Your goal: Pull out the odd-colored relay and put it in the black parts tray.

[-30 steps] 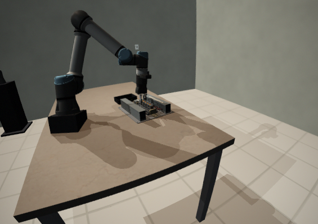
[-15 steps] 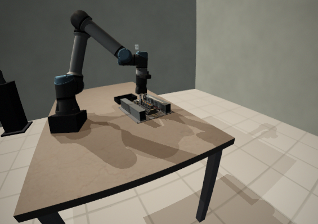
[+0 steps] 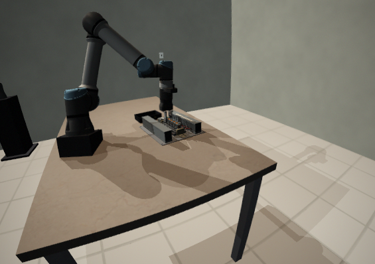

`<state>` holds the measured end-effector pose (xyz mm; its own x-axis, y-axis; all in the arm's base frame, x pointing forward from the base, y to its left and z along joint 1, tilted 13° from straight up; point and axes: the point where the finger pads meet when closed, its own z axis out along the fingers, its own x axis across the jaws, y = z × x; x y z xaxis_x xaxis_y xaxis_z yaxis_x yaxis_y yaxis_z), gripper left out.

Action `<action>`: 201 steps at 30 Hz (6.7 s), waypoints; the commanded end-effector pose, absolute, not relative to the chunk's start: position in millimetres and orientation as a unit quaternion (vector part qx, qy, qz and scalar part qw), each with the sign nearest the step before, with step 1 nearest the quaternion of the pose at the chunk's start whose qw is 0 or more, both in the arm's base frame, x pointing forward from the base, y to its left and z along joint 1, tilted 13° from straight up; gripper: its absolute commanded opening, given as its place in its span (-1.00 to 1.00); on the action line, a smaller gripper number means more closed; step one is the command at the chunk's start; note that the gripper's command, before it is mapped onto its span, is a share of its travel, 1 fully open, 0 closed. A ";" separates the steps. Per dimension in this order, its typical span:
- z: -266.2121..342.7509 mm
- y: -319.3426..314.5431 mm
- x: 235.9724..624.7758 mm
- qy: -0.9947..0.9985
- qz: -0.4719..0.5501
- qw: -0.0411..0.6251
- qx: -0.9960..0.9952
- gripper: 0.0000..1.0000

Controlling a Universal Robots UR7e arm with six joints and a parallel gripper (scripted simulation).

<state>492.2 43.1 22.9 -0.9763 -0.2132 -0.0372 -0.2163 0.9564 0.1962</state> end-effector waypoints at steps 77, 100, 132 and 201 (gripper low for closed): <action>23.9 42.4 488.5 0.986 0.107 0.071 -0.102 -1.00; 23.8 42.2 487.4 0.985 0.109 0.090 -0.100 -1.00; 23.3 42.2 487.2 0.985 0.109 0.087 -0.100 -1.00; 23.3 43.0 490.4 0.989 0.103 0.027 -0.107 -1.00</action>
